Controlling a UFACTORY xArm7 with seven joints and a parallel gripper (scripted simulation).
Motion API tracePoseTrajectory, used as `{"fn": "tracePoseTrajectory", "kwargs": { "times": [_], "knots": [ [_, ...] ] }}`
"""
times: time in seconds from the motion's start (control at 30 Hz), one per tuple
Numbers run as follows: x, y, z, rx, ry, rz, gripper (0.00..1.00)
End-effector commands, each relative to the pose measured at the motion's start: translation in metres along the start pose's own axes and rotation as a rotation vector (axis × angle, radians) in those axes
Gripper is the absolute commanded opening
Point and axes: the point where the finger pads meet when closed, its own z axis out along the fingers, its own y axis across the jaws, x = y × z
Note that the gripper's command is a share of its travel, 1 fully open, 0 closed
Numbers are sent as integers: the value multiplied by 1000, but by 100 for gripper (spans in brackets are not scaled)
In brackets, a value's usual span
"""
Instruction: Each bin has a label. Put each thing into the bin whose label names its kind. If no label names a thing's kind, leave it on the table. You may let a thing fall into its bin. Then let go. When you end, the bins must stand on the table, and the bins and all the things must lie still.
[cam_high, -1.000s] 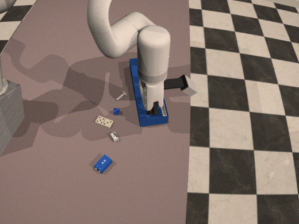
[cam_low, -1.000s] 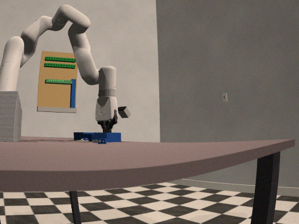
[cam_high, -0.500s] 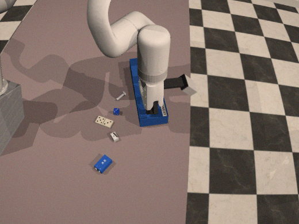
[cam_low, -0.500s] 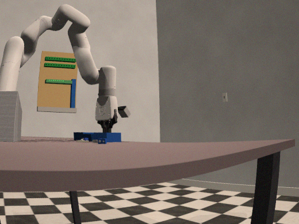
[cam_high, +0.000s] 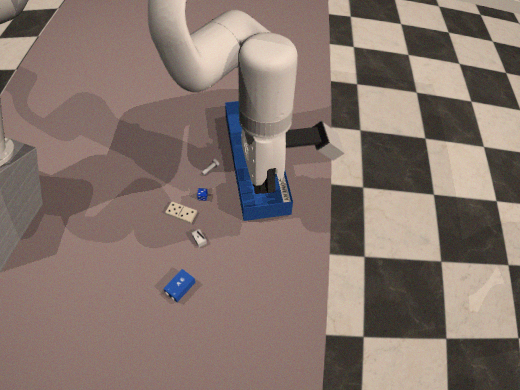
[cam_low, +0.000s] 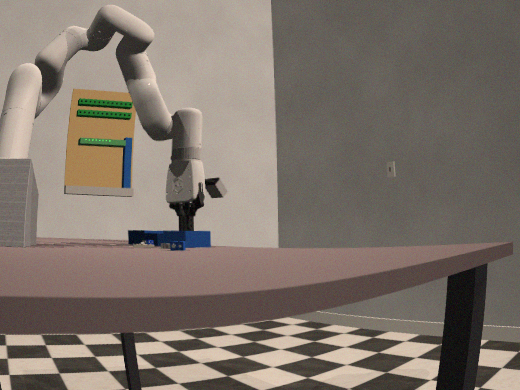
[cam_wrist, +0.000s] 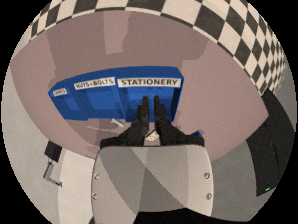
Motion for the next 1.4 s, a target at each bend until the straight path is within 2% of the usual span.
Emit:
{"fn": "tracePoseTrajectory", "kwargs": {
  "times": [0.0, 0.1, 0.27, 0.4, 0.47, 0.83, 0.9, 1.1, 1.2, 1.37],
  "knots": [
    [2, 1, -6, -3, 4, 0, 7],
    [2, 1, -10, -3, 4, 0, 7],
    [2, 1, -30, -3, 4, 0, 7],
    [2, 1, -35, -3, 4, 0, 7],
    [2, 1, -35, -3, 4, 0, 7],
    [7, -54, -35, -2, 4, 0, 7],
    [7, -54, -35, -2, 4, 0, 7],
    [11, -83, -35, -2, 4, 0, 7],
    [11, -83, -35, -2, 4, 0, 7],
    [11, -83, -21, -2, 4, 0, 7]
  ]
}}
